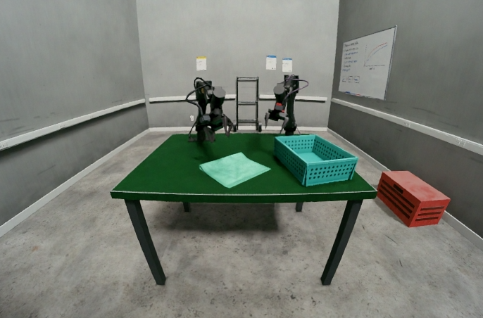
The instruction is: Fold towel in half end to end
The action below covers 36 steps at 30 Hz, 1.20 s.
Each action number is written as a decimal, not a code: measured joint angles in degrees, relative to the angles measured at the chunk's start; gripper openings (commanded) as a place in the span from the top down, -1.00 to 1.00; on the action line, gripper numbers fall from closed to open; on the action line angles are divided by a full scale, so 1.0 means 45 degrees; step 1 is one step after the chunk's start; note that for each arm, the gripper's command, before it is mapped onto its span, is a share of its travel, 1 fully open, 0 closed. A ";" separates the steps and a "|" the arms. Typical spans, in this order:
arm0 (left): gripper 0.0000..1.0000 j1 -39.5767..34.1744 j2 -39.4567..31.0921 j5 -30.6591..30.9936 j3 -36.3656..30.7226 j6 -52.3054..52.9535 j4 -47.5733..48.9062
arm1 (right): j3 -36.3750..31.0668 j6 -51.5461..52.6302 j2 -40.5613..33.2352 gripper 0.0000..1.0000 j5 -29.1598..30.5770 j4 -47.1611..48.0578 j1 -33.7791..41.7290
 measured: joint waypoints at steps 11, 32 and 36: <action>-0.56 0.0000 0.0000 0.0000 0.0000 0.0000 -0.0204 | -0.0019 0.0005 0.0005 -0.68 0.0000 -0.0068 0.0000; -0.56 0.0000 0.0000 0.0000 0.0000 0.0000 -0.0204 | -0.0024 0.0005 0.0005 -0.68 0.0000 -0.0068 0.0000; -0.56 0.0000 0.0000 0.0000 0.0000 0.0000 -0.0204 | -0.0024 0.0005 0.0005 -0.68 0.0000 -0.0068 0.0000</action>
